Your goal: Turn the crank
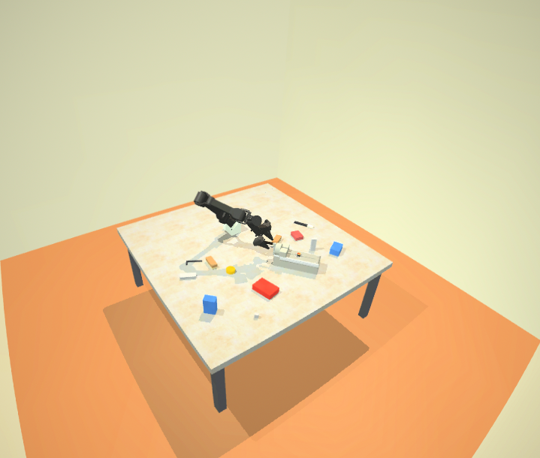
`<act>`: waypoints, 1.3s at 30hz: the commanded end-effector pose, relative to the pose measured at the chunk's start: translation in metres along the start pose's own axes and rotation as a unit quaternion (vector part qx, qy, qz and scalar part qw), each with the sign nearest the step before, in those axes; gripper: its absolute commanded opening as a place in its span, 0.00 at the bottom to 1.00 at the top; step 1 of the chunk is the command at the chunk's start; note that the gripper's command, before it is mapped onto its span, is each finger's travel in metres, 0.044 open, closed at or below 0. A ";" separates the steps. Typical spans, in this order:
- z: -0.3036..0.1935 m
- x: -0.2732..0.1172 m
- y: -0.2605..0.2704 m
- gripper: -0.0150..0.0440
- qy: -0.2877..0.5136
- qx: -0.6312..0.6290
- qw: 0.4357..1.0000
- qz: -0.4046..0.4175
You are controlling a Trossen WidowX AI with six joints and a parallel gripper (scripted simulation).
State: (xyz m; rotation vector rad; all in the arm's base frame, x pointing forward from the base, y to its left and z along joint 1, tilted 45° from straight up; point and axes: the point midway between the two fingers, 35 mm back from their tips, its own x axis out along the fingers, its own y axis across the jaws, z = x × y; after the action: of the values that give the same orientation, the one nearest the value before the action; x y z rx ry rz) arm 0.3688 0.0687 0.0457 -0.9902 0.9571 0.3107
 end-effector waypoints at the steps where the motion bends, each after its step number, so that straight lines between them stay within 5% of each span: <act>1: 0.019 -0.018 -0.004 1.00 -0.007 0.003 1.000 -0.007; 16: 0.062 -0.061 -0.001 1.00 -0.006 0.001 1.000 -0.002; 39: 0.147 0.014 -0.001 1.00 0.012 0.168 0.971 -0.170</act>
State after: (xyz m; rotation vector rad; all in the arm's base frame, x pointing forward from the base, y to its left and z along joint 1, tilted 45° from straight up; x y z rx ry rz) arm 0.4462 0.1763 0.0715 -0.8562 0.8458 -0.0860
